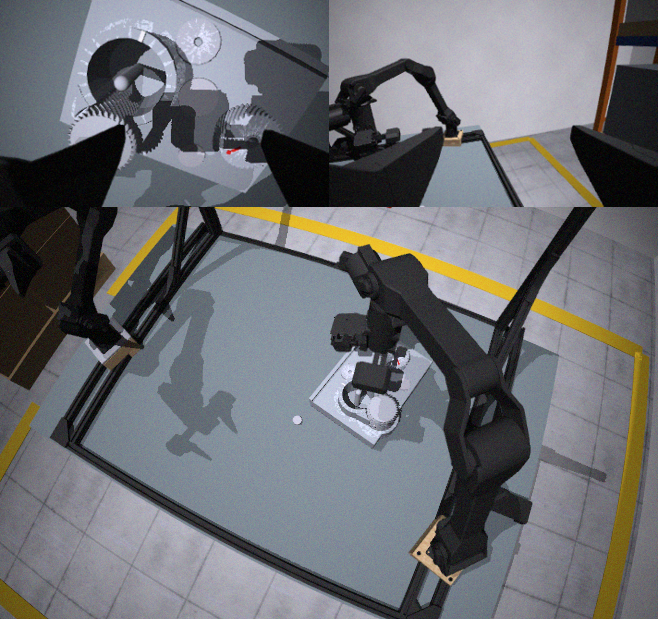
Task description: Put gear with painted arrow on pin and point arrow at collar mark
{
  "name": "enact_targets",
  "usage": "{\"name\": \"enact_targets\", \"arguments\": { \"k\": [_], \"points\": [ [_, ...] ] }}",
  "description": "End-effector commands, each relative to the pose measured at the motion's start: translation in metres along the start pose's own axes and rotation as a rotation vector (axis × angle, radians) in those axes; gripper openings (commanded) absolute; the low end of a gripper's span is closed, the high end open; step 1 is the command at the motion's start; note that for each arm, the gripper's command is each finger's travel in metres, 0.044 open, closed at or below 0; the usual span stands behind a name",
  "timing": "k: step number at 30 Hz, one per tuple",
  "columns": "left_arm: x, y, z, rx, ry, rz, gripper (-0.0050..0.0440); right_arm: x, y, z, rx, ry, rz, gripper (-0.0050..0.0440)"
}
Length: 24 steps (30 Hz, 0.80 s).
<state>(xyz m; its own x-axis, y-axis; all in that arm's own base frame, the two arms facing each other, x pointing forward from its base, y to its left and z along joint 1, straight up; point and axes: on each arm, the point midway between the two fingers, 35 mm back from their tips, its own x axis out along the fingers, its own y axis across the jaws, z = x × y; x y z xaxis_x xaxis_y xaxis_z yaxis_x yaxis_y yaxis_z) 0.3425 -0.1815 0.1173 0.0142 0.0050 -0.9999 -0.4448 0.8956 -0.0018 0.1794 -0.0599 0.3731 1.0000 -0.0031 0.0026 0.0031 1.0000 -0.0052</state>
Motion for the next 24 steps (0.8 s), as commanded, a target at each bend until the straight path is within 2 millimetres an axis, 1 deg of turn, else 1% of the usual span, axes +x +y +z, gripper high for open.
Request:
{"name": "enact_targets", "arguments": {
  "k": [1,3,6,14,15,18,24],
  "points": [
    [0.016,-0.039,-0.021,0.223,0.009,-0.004,0.04,-0.013,0.013,0.005,0.003,0.0,0.003,0.04],
    [0.022,-0.049,-0.028,0.29,0.011,-0.003,0.04,-0.016,0.016,0.006,0.004,0.0,0.003,0.04],
    [0.027,-0.059,-0.036,0.354,0.014,-0.002,0.04,-0.019,0.02,0.007,0.005,0.001,0.003,0.04],
    [0.03,-0.064,-0.04,0.385,0.015,-0.002,0.04,-0.02,0.022,0.007,0.006,0.001,0.003,0.04],
    [0.031,-0.064,-0.04,0.385,0.015,-0.002,0.04,-0.02,0.022,0.007,0.006,0.001,0.003,0.04],
    [0.043,-0.065,-0.04,0.386,0.015,-0.001,0.04,-0.02,0.022,0.007,0.006,0.001,0.003,0.04],
    [0.044,-0.065,-0.04,0.386,0.015,-0.001,0.04,-0.02,0.022,0.007,0.006,0.001,0.003,0.04]
  ]
}}
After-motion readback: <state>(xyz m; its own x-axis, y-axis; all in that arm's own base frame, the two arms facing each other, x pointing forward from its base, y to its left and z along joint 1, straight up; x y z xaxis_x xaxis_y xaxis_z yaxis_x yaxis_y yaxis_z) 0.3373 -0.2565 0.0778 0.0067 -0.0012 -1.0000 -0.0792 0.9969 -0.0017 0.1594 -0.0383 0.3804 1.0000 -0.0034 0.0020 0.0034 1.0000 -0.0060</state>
